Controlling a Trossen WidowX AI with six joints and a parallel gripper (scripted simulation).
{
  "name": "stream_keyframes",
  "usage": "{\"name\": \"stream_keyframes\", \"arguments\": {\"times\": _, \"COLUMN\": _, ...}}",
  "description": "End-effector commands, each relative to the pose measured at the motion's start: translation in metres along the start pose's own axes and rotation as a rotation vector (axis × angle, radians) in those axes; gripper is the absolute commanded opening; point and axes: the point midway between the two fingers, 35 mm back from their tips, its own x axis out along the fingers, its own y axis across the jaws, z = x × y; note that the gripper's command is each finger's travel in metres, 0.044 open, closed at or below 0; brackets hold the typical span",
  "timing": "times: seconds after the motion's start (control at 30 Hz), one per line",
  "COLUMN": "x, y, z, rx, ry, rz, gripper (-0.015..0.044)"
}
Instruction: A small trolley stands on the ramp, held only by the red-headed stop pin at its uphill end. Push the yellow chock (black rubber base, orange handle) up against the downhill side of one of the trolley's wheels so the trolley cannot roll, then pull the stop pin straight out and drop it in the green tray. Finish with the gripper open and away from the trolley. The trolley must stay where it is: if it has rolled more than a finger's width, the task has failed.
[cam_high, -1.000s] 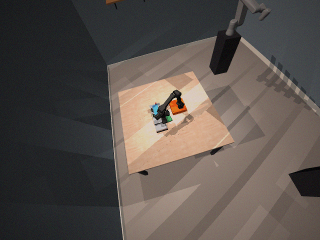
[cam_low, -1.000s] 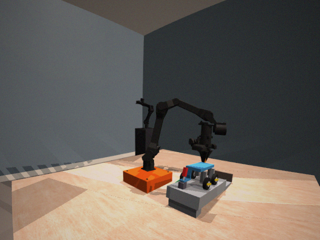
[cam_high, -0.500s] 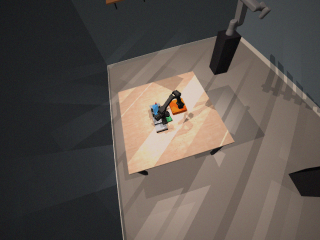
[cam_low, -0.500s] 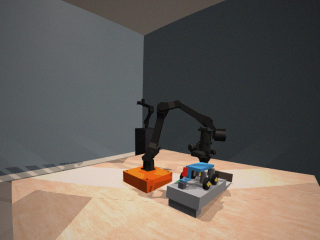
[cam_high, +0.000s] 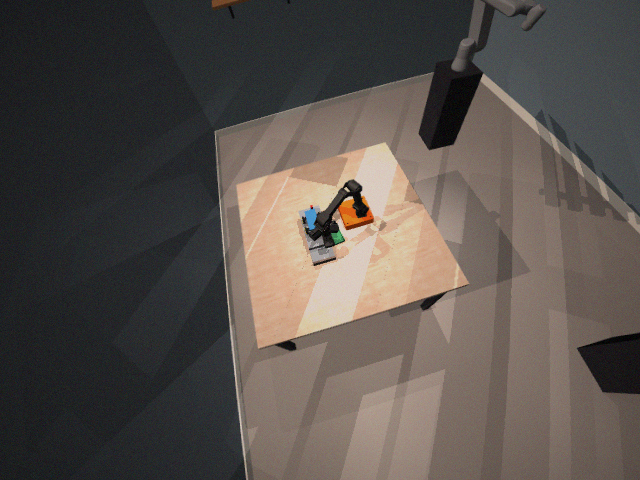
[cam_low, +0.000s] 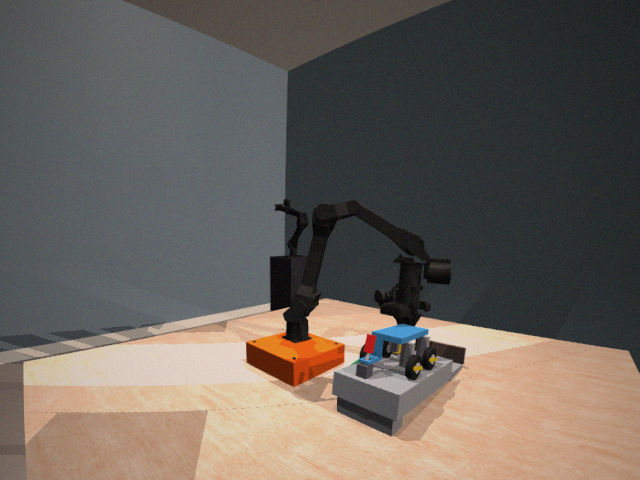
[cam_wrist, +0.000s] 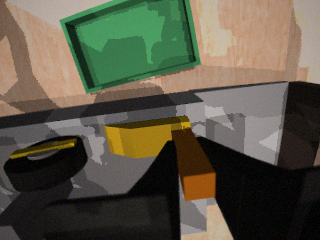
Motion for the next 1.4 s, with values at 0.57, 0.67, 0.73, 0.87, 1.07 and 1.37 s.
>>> {"name": "stream_keyframes", "arguments": {"times": 0.57, "x": 0.0, "y": 0.021, "z": 0.0, "rx": -0.002, "ry": 0.004, "rz": 0.006, "gripper": 0.0}}
{"name": "stream_keyframes", "arguments": {"times": 0.67, "x": 0.0, "y": 0.024, "z": 0.0, "rx": -0.002, "ry": 0.004, "rz": 0.006, "gripper": 0.0}}
{"name": "stream_keyframes", "arguments": {"times": 0.73, "x": 0.0, "y": 0.026, "z": 0.0, "rx": -0.002, "ry": 0.004, "rz": 0.006, "gripper": 0.0}}
{"name": "stream_keyframes", "arguments": {"times": 0.87, "x": -0.001, "y": 0.03, "z": 0.0, "rx": -0.002, "ry": 0.004, "rz": 0.006, "gripper": 0.0}}
{"name": "stream_keyframes", "arguments": {"times": 1.07, "x": 0.0, "y": 0.025, "z": -0.001, "rx": -0.001, "ry": 0.001, "rz": 0.0, "gripper": 0.0}}
{"name": "stream_keyframes", "arguments": {"times": 1.37, "x": 0.0, "y": 0.025, "z": -0.001, "rx": -0.001, "ry": 0.001, "rz": 0.0, "gripper": 0.0157}}
